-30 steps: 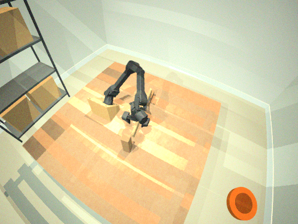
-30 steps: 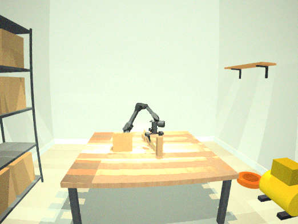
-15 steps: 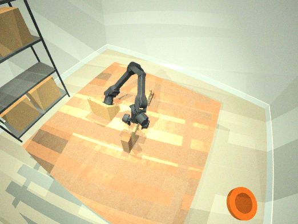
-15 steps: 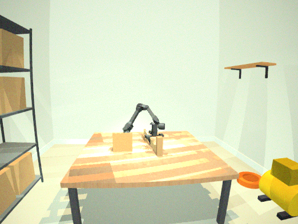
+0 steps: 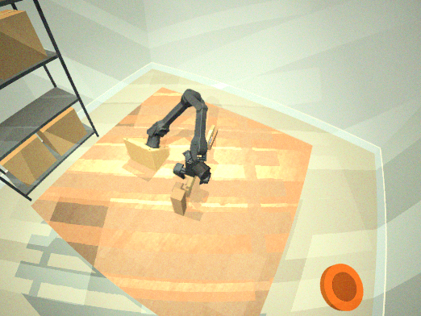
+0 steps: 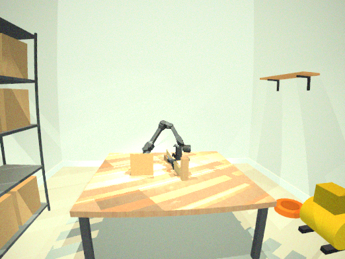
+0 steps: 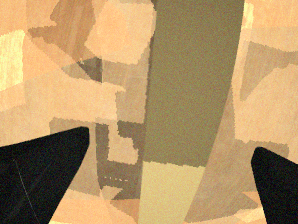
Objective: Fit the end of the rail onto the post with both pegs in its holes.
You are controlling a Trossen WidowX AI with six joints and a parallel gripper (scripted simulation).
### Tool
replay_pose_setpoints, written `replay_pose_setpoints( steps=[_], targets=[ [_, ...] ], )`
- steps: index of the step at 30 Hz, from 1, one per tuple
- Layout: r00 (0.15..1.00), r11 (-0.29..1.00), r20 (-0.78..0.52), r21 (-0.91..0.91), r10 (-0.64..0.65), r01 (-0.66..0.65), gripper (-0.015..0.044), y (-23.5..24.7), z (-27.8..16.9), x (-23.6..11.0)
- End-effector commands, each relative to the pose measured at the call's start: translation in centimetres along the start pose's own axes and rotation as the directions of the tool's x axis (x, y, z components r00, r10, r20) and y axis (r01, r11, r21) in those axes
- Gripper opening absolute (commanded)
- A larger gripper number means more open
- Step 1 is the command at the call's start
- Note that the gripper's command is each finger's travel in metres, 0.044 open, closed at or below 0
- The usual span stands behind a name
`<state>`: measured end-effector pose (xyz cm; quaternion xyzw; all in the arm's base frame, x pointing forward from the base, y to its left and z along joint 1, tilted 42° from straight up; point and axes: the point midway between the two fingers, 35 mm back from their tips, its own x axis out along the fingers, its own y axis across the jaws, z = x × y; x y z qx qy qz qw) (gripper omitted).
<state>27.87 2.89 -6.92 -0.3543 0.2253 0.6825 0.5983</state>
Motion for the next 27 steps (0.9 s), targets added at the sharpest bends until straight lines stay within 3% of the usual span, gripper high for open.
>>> replay_pose_setpoints(
  steps=[1, 6, 21, 27],
  targets=[
    [1.000, 1.000, 0.008, 0.007, 0.004, -0.004, 0.0440, 0.25, 0.12, 0.78],
    [1.000, 1.000, 0.009, 0.007, 0.004, -0.004, 0.0440, 0.31, 0.18, 1.31],
    [1.000, 1.000, 0.009, 0.007, 0.004, -0.004, 0.0046, 0.31, 0.18, 1.31],
    [1.000, 1.000, 0.009, 0.007, 0.004, -0.004, 0.0006, 0.31, 0.18, 1.31]
  ],
)
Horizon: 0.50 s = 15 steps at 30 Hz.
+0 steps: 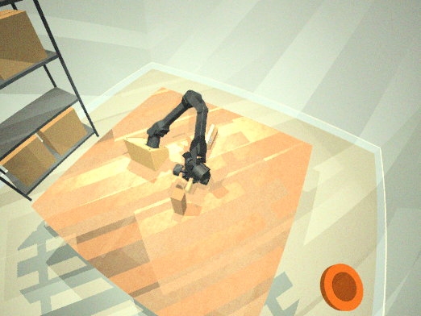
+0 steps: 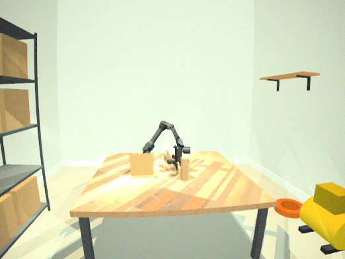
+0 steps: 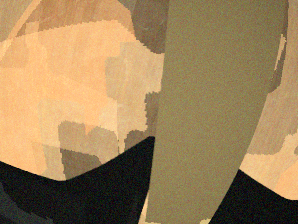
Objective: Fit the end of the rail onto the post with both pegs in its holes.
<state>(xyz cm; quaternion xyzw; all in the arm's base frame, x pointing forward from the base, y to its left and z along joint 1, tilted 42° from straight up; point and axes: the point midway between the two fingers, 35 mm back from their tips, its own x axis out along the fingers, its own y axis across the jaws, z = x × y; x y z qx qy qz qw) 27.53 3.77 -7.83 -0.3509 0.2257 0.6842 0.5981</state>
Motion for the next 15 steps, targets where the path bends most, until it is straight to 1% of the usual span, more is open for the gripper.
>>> replay_pose_setpoints(
  steps=[1, 15],
  targets=[
    [1.000, 1.000, 0.003, 0.003, 0.000, 0.000, 0.0000, 0.03, 0.05, 0.04],
    [1.000, 1.000, 0.003, 0.003, 0.000, 0.000, 0.0000, 0.01, -0.01, -0.12]
  ],
)
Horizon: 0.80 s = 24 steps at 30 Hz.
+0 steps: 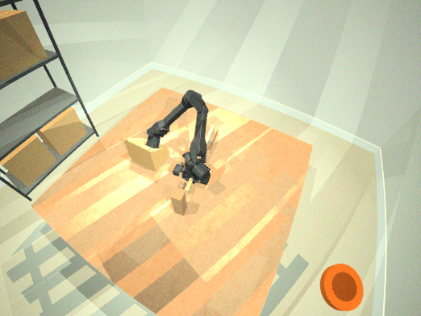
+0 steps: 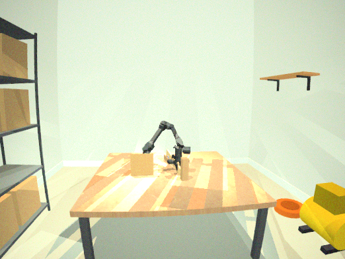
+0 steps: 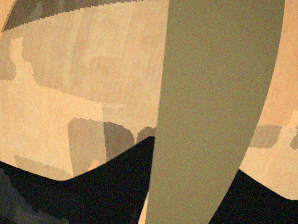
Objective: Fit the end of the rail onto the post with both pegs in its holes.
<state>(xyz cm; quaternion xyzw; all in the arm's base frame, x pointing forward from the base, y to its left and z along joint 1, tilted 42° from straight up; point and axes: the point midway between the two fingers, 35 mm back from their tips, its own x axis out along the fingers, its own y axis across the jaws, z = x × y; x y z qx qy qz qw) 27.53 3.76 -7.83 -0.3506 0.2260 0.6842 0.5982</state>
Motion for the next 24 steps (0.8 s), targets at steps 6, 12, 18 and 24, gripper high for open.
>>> replay_pose_setpoints(
  steps=[6, 12, 18, 24],
  targets=[
    [1.000, 1.000, 0.003, 0.002, 0.000, 0.000, 0.0000, 0.0, 0.0, -0.4],
    [1.000, 1.000, 0.003, 0.002, 0.000, 0.000, 0.0000, -0.1, 0.0, -0.7],
    [1.000, 1.000, 0.003, 0.002, 0.000, 0.000, 0.0000, -0.1, 0.0, -1.0],
    [1.000, 1.000, 0.002, 0.002, 0.000, 0.000, 0.0000, -0.1, 0.0, -1.3]
  ],
)
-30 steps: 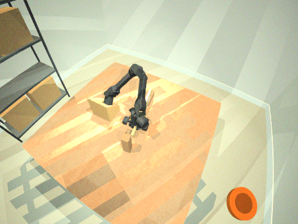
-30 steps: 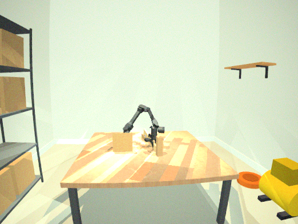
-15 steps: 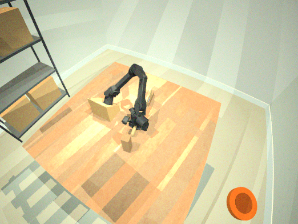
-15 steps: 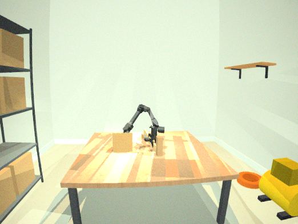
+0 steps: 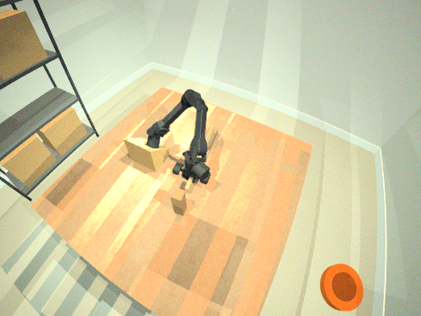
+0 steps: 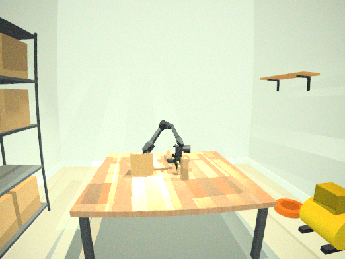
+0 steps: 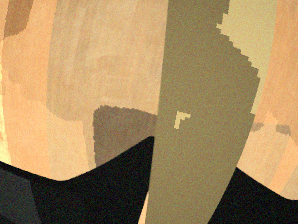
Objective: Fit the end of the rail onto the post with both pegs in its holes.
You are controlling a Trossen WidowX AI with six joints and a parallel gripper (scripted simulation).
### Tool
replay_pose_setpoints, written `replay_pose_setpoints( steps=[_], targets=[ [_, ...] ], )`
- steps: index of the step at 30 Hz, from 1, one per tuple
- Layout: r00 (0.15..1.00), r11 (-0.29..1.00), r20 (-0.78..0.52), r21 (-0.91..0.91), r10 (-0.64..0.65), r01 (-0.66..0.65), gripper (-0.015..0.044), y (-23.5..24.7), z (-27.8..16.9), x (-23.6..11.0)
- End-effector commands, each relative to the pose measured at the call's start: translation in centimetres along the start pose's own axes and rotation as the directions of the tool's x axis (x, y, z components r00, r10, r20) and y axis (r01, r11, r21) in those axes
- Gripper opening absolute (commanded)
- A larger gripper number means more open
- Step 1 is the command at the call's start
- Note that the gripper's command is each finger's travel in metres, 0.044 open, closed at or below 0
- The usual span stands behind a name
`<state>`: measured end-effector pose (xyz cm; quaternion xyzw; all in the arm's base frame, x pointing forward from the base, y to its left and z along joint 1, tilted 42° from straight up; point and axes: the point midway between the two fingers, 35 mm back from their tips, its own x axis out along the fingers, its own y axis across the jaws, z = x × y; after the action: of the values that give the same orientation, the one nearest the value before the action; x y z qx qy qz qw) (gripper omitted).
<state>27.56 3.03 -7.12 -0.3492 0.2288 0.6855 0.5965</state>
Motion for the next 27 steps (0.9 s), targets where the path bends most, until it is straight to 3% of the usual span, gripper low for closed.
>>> replay_pose_setpoints(
  steps=[1, 27],
  targets=[
    [1.000, 1.000, 0.004, -0.002, -0.006, 0.006, 0.0000, -0.2, 0.1, -0.4],
    [1.000, 1.000, 0.003, -0.002, -0.006, 0.006, 0.0000, -0.2, 0.0, -1.7]
  ],
)
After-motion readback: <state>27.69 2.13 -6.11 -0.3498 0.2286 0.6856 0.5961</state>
